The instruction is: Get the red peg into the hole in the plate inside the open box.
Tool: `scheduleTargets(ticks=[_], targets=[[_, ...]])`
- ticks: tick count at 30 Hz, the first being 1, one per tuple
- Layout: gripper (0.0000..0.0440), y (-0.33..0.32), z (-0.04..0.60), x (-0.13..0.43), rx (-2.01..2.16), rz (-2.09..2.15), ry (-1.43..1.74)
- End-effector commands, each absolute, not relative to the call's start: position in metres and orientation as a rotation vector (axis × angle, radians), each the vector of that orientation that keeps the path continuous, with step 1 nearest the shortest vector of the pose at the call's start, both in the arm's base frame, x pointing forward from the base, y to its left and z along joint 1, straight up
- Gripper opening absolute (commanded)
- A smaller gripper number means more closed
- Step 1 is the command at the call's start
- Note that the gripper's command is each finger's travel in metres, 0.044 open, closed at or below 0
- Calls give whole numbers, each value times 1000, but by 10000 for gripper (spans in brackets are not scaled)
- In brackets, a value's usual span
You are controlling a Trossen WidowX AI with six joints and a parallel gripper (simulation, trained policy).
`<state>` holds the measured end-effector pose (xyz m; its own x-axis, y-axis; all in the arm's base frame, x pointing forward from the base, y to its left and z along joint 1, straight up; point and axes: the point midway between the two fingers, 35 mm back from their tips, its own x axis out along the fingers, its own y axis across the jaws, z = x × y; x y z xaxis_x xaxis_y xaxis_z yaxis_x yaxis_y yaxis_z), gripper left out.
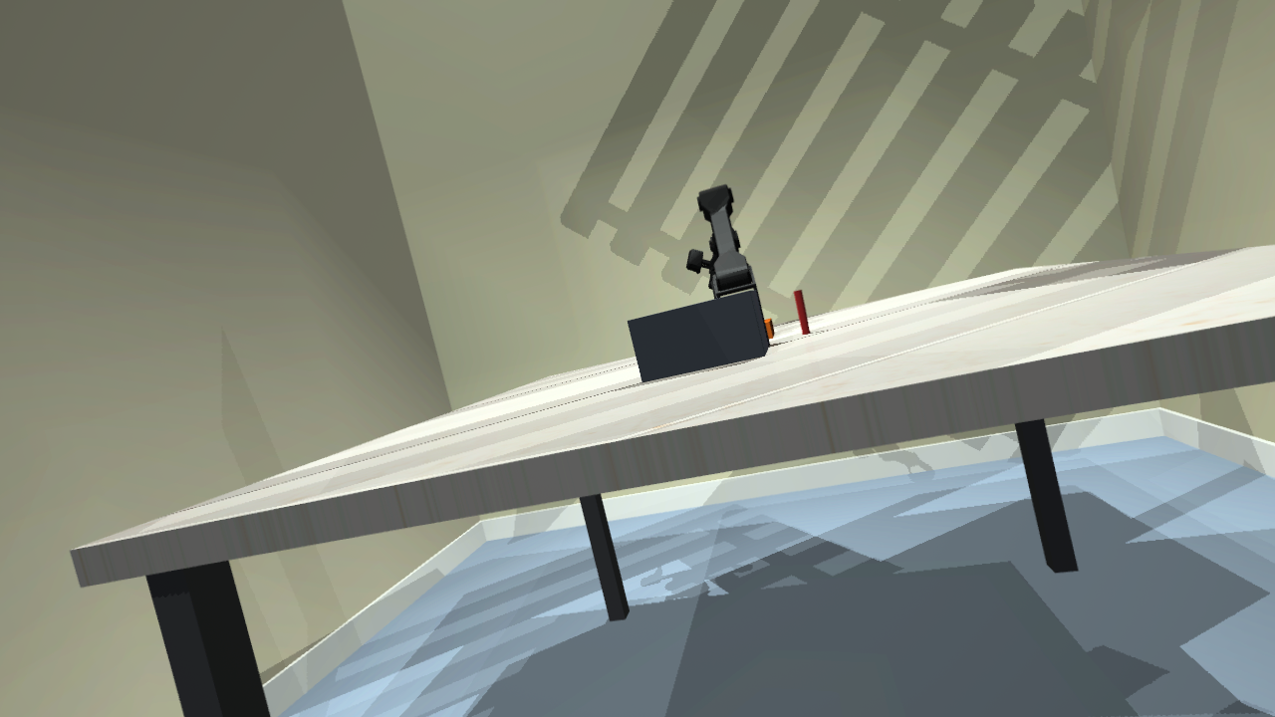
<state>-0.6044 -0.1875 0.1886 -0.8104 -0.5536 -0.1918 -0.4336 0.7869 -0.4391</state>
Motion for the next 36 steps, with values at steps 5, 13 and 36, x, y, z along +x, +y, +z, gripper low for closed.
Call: scheduleTargets(ticks=[5,13,36], targets=[[440,-233,177,-576,-768,-634,2534],[440,-316,154,-514,-712,-788,2272],[440,-477,106,-194,-311,-900,1627]])
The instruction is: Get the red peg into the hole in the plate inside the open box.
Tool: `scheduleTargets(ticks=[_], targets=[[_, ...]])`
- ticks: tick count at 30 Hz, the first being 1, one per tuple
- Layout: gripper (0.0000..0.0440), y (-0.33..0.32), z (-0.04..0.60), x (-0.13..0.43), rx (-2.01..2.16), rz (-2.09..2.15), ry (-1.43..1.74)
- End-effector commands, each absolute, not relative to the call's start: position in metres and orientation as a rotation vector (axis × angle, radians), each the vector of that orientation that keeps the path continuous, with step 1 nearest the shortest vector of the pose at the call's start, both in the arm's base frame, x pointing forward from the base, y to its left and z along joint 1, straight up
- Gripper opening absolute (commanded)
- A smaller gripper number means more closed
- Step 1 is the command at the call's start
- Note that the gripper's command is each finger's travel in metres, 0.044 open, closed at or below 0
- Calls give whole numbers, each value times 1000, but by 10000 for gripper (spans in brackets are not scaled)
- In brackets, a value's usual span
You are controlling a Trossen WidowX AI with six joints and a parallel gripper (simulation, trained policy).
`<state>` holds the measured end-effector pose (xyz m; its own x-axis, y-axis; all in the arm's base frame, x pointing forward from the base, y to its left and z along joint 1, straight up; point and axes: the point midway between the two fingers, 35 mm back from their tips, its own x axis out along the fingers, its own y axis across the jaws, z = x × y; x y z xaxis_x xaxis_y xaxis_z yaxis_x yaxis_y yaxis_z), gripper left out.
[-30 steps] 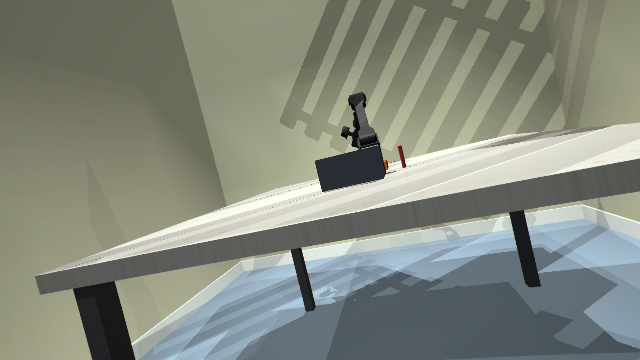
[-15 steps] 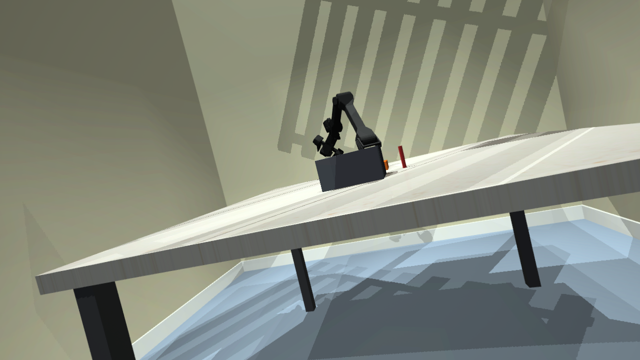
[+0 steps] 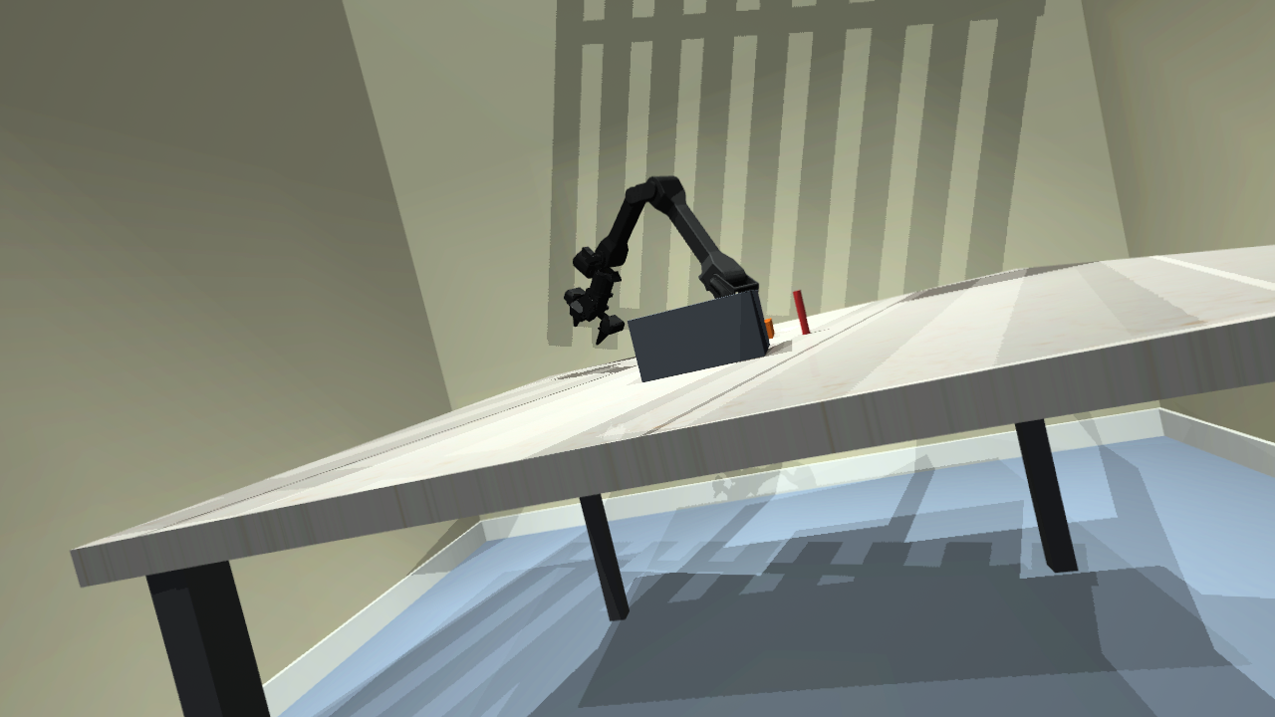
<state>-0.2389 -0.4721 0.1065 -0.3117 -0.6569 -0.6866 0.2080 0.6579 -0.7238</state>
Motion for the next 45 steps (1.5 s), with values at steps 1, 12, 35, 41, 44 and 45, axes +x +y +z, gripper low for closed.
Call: scheduleTargets(ticks=[1,12,35,41,44,45], targets=[[440,-478,105,-177,-291,-896,1610],[440,-457,102,-12,-104,-835,1477],[440,-290,135,219,124,-734,1329],[440,-233,145,250,179,-710,1298],[440,-203,150,261,207,-697,1286],[440,-193,151,264,217,-692,1283]])
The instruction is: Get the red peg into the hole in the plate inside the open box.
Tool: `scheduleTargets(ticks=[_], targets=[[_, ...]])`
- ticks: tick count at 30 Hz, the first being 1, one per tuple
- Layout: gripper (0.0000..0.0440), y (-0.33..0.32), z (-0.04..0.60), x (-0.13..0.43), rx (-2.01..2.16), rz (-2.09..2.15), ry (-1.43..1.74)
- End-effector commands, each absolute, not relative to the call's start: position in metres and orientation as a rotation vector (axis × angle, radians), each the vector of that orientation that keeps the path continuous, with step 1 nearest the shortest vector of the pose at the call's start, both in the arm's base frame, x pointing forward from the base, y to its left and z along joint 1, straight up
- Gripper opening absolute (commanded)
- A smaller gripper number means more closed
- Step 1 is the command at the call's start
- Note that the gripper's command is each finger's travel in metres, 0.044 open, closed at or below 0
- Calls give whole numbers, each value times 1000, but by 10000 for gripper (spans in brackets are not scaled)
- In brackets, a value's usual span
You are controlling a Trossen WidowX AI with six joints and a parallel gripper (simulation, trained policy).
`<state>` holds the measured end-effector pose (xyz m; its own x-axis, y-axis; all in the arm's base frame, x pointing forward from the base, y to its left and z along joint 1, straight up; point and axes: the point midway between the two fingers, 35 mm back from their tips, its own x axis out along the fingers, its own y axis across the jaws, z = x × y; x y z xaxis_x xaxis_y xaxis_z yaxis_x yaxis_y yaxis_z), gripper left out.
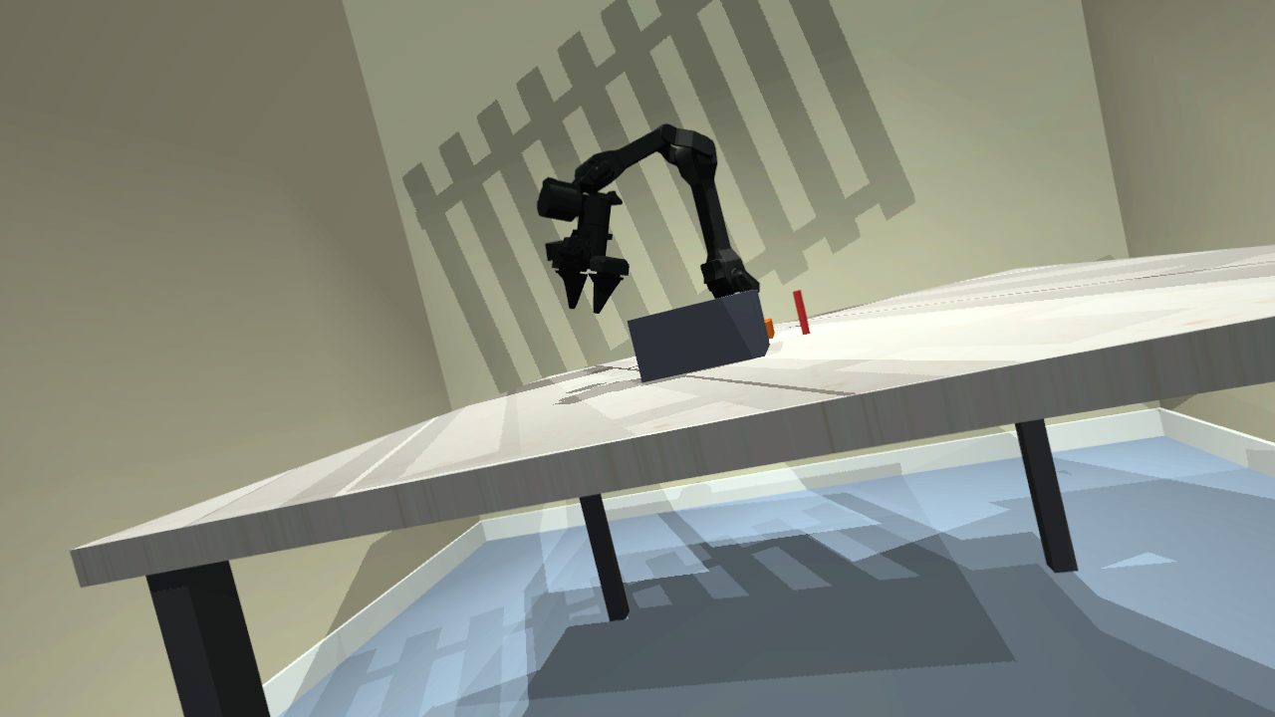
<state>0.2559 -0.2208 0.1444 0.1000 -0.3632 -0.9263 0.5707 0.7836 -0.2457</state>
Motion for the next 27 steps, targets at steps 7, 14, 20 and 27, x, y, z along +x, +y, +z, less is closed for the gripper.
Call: scheduleTargets(ticks=[7,14,20,27], targets=[[440,-124,158,275,285,-658,1274],[440,-60,162,269,353,-631,1290],[440,-12,162,252,407,-624,1323],[440,33,159,226,464,-639,1374]])
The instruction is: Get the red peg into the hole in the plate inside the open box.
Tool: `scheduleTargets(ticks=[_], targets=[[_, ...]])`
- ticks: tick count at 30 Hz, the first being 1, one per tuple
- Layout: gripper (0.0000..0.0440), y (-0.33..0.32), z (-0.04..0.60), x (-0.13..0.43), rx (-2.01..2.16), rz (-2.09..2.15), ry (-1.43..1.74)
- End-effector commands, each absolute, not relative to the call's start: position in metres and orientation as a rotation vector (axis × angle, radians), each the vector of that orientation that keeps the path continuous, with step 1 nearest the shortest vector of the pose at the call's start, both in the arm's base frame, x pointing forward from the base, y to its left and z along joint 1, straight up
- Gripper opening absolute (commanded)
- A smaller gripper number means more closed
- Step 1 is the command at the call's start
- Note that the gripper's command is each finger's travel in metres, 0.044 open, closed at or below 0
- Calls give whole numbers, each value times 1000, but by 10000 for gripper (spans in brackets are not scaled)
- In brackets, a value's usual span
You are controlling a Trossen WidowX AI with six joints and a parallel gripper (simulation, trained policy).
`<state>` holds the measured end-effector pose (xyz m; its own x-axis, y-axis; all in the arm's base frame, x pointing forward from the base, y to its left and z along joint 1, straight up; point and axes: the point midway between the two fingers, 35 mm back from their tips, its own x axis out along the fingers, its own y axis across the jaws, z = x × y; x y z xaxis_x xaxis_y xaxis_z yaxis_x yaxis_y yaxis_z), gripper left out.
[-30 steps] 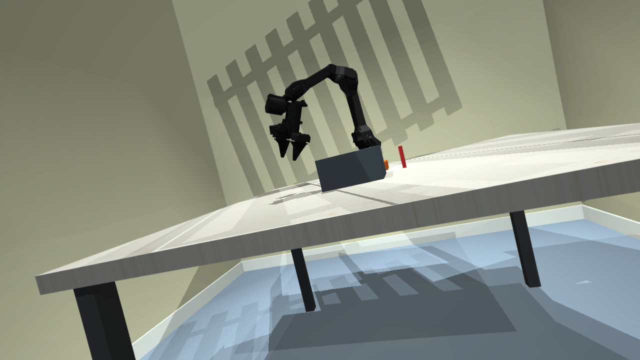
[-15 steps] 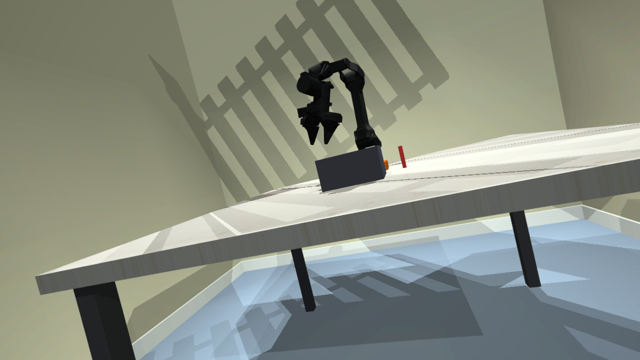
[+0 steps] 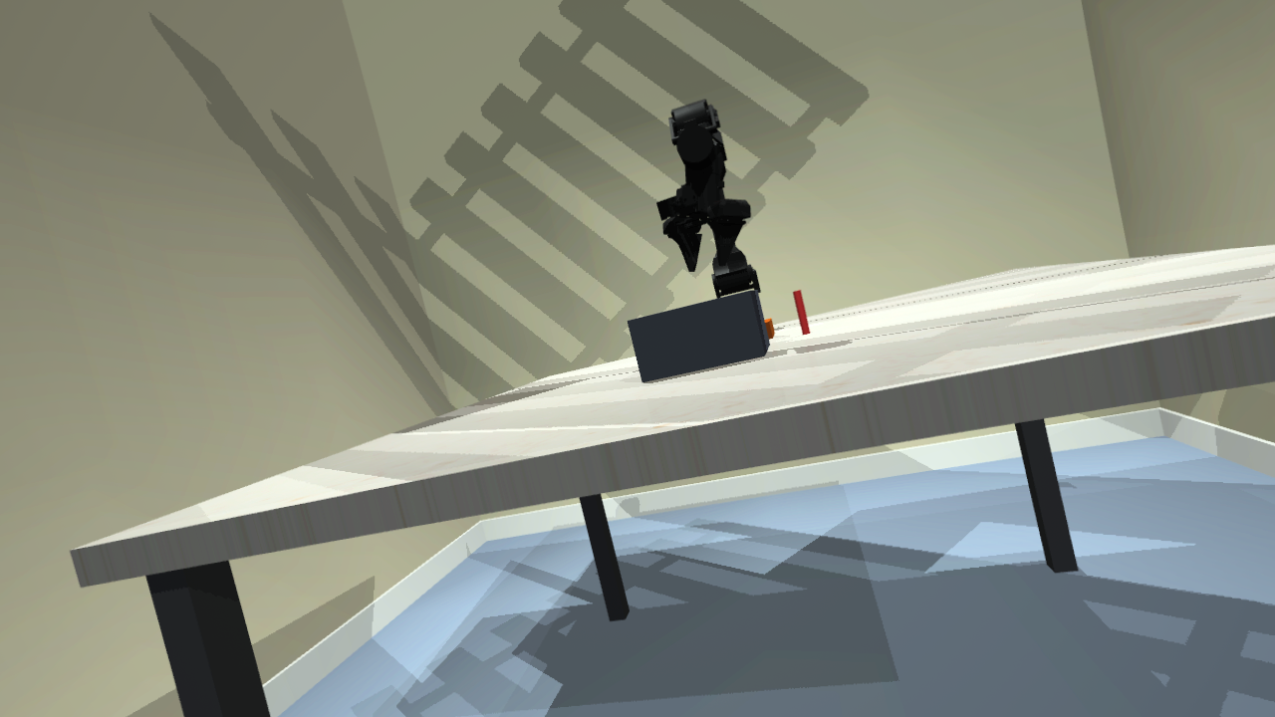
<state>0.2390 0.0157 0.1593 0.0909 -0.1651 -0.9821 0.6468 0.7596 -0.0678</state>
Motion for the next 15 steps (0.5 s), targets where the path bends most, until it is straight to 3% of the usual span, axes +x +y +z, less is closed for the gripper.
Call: scheduleTargets(ticks=[1,15], targets=[[440,39,158,222,472,-643,1382],[440,103,131,168,524,-707,1489]])
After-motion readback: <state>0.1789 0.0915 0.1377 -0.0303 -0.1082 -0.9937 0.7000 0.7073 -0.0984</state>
